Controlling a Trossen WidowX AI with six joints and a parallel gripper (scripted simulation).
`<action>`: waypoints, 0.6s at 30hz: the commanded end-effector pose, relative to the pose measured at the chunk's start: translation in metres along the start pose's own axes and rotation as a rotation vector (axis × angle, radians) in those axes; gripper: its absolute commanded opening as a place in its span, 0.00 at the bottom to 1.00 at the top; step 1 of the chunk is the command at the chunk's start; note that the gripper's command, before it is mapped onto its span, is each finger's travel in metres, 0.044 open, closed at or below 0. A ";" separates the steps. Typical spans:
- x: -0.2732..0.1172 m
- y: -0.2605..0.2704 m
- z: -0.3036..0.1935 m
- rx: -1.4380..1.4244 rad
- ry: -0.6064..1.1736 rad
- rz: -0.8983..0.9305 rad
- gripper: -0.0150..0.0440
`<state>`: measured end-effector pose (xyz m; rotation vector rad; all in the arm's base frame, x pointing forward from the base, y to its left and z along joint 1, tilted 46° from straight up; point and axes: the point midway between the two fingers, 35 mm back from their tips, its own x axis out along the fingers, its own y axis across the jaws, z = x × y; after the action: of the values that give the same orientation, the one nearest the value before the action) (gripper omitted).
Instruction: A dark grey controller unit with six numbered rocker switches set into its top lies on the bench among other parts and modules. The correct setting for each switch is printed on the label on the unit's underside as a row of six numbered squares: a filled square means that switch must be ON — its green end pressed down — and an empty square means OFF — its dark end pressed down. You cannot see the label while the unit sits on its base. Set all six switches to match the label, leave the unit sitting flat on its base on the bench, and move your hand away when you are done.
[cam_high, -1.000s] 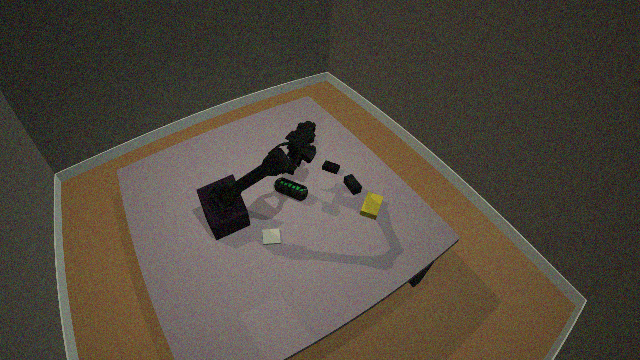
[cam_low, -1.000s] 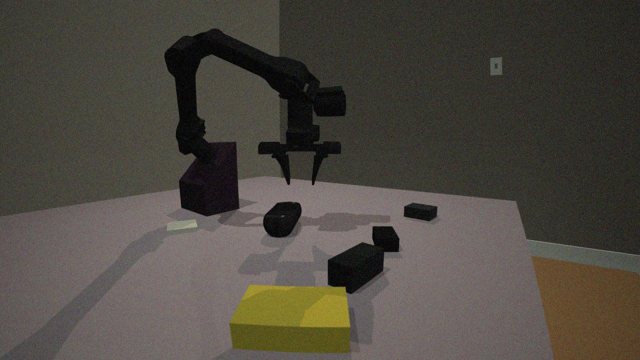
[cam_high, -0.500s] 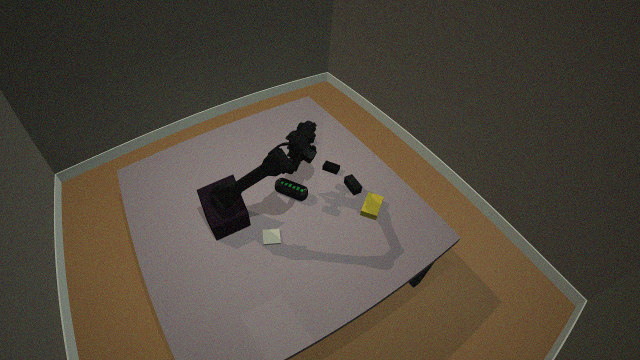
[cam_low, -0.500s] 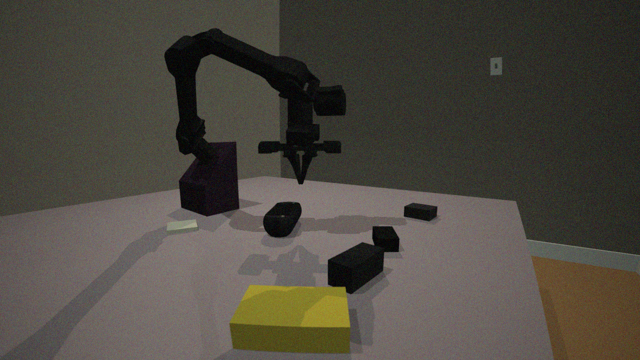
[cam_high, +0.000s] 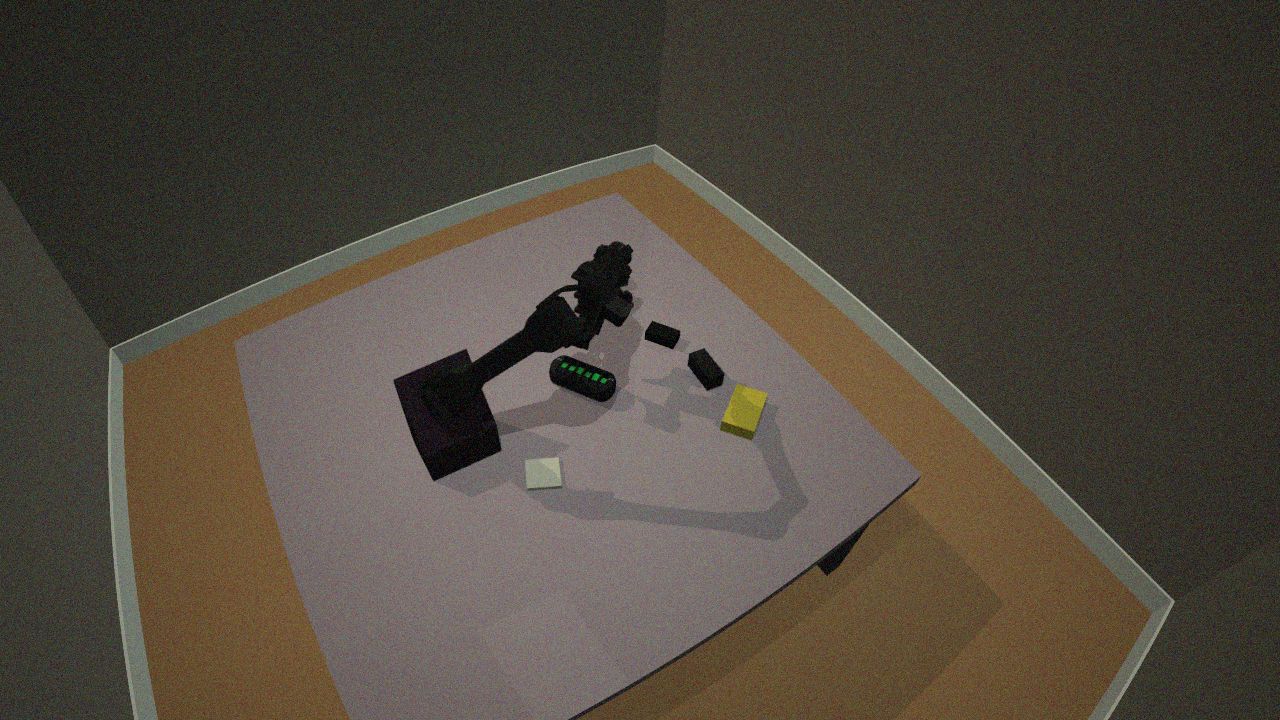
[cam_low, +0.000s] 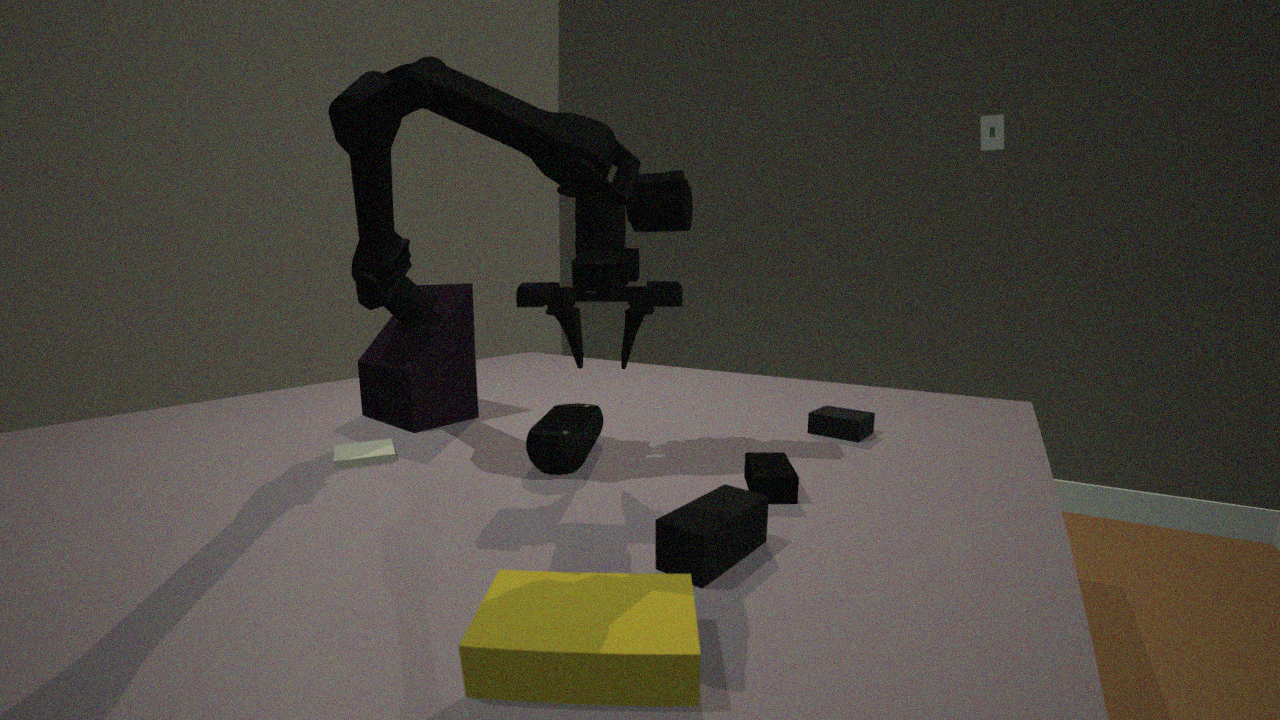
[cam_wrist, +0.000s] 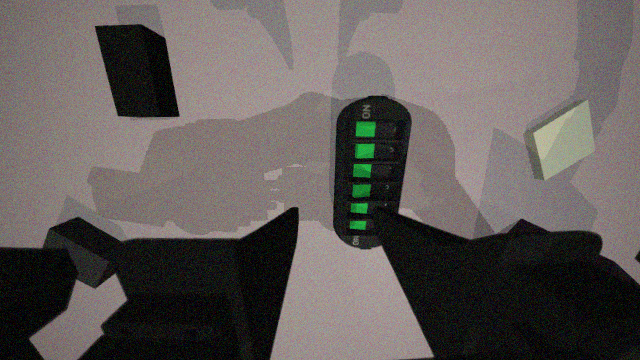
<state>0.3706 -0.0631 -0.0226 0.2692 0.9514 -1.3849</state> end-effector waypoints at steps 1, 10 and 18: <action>0.000 0.000 0.000 -0.001 0.000 0.000 0.83; -0.023 0.002 0.000 -0.001 0.002 0.001 0.87; -0.080 -0.002 -0.001 0.000 0.002 0.000 0.51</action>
<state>0.3781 -0.0095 0.0273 0.2646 0.9500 -1.3690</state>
